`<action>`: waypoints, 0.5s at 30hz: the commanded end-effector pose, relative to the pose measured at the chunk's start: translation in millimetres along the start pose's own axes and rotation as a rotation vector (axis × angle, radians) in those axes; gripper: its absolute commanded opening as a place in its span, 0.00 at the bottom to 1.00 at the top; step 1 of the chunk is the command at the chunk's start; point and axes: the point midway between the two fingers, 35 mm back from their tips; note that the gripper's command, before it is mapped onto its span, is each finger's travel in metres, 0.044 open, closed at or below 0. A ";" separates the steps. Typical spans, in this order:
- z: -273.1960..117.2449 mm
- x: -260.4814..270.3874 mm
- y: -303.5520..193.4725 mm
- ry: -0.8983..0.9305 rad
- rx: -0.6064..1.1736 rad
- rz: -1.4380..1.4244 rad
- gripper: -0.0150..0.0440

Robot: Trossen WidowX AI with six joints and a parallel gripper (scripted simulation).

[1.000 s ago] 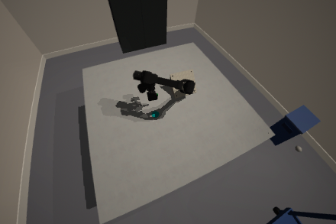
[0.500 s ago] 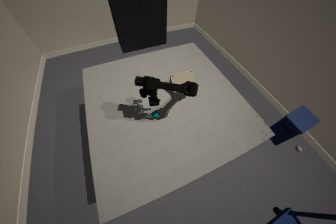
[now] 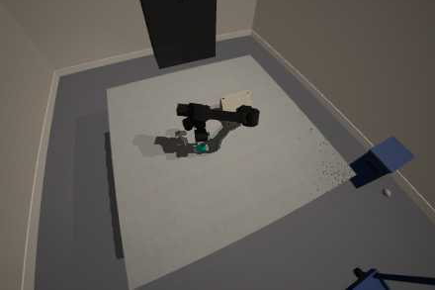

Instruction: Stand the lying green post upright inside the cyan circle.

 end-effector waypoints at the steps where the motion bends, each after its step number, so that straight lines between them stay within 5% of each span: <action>1: 0.3 2.9 -1.9 -0.021 -0.006 -0.007 0.29; 15: 8.3 -0.3 -6.1 -0.099 -0.009 -0.020 0.29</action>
Point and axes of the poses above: the point midway between the two fingers, 35 mm back from their tips, its own z axis out along the fingers, its own x axis across the jaws, y = z × x, and after that the axes turned 12 degrees about -z, right-handed
